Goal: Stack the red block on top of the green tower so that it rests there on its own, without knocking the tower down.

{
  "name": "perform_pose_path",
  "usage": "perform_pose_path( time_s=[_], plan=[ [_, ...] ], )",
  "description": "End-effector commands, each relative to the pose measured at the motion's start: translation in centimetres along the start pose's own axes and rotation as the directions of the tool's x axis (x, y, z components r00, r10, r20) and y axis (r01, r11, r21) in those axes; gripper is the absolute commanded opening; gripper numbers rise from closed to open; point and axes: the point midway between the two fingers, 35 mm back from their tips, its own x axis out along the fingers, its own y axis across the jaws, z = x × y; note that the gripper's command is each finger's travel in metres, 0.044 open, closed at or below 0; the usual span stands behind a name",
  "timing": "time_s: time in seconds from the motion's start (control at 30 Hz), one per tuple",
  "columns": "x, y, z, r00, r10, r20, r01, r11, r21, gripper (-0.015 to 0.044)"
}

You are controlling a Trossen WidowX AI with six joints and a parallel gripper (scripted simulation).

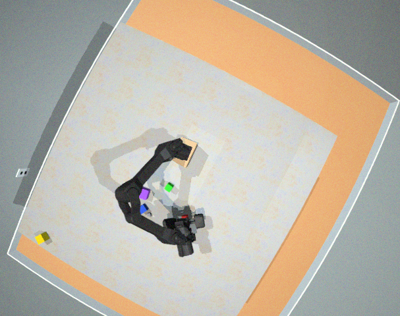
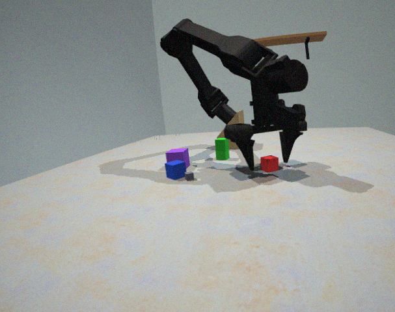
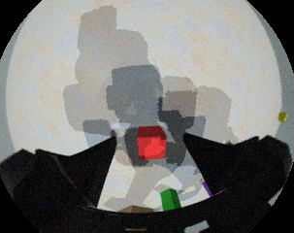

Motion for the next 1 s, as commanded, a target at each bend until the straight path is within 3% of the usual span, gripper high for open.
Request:
perform_pose_path(
  time_s=[0.0, 0.4, 0.8, 0.97],
  plan=[
    [0.31, 0.09, -0.11, 1.0, -0.005, -0.005, 0.005, 1.0, -0.01, 0.044],
    [0.24, 0.09, -0.11, 1.0, -0.005, -0.005, 0.005, 1.0, -0.01, 0.044],
    [0.24, 0.09, -0.11, 1.0, -0.005, -0.005, 0.005, 1.0, -0.01, 0.0125],
    [0.24, 0.09, -0.11, 1.0, -0.005, -0.005, 0.005, 1.0, -0.01, 0.0092]
  ],
)
